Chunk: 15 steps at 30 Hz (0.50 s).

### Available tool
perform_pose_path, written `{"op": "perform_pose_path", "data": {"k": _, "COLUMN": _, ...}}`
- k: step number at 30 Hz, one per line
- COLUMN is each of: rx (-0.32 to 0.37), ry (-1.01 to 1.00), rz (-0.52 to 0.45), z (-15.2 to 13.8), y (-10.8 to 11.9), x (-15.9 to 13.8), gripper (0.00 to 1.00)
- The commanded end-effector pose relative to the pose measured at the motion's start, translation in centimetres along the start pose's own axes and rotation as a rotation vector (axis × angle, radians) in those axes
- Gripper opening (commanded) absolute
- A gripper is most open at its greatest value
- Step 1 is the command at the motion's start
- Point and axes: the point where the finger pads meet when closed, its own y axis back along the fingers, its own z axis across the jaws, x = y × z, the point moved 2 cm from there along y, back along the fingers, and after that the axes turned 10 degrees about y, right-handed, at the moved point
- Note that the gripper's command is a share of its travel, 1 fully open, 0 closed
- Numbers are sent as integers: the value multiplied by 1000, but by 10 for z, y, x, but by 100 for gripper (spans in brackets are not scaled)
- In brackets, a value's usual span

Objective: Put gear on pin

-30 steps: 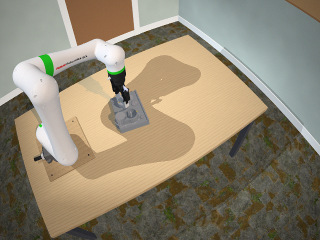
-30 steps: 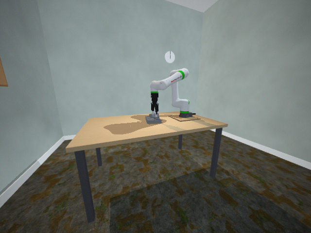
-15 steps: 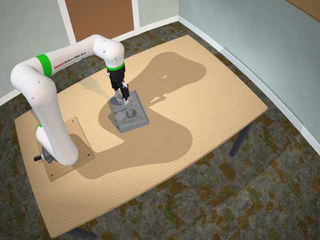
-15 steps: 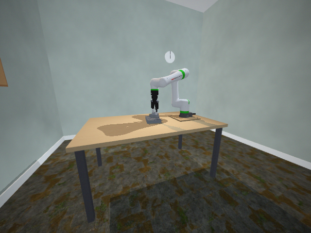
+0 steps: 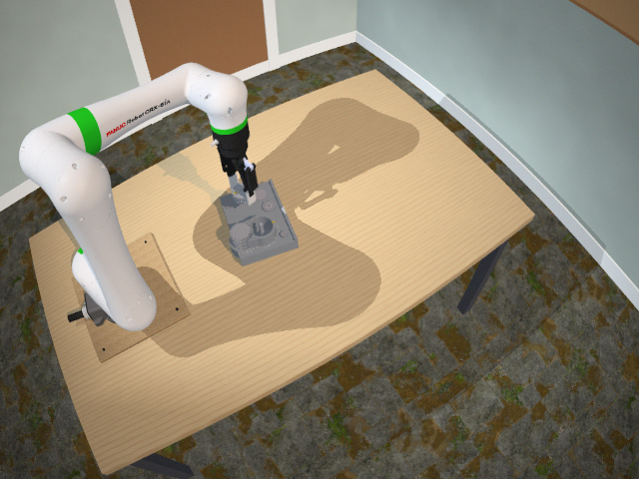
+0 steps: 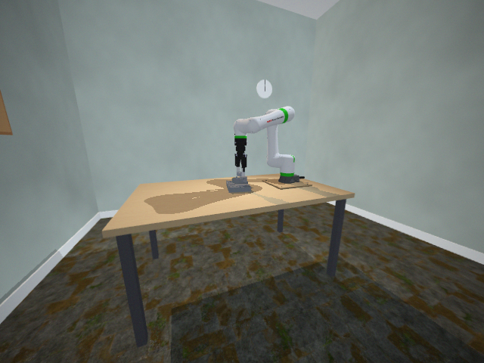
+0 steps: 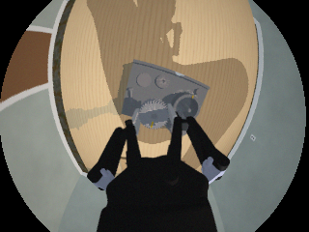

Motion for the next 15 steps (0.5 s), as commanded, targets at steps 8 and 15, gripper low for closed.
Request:
{"op": "perform_pose_path", "data": {"k": 8, "rx": 0, "ry": 0, "rz": 0, "z": 0, "y": 3, "x": 0, "gripper": 0}}
{"op": "perform_pose_path", "data": {"k": 15, "rx": 0, "ry": 0, "rz": 0, "z": 0, "y": 3, "x": 0, "gripper": 0}}
